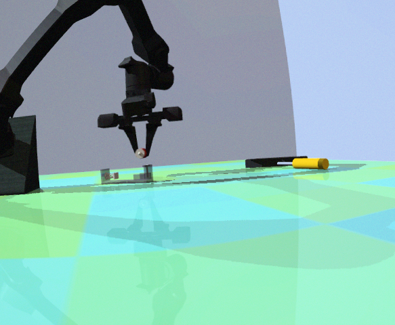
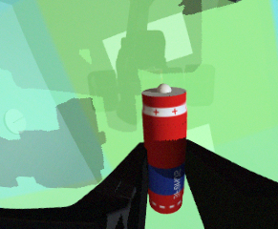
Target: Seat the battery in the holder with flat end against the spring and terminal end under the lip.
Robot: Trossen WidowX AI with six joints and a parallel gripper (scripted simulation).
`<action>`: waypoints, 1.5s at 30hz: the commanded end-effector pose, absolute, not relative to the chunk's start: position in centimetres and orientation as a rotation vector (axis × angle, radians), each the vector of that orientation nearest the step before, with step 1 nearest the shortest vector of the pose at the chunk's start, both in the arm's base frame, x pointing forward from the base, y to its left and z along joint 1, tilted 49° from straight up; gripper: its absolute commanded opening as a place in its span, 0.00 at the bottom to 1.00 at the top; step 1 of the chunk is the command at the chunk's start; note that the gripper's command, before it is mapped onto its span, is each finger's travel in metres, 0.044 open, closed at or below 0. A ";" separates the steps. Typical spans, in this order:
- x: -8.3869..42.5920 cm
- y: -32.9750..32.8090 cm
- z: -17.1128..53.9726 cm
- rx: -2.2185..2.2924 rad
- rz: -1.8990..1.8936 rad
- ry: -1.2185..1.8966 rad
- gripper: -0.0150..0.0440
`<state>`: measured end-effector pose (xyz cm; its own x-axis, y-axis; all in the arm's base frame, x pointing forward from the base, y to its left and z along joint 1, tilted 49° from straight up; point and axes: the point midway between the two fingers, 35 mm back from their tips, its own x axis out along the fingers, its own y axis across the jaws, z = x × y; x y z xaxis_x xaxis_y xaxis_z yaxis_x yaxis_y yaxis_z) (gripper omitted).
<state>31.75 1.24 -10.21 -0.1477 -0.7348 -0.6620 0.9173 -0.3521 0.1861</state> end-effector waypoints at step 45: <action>26.9 -3.5 -1.0 -0.168 -1.136 1.199 0.37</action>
<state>26.97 -2.91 -0.57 -0.1098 -0.7418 -0.6616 0.6103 0.4751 -0.6339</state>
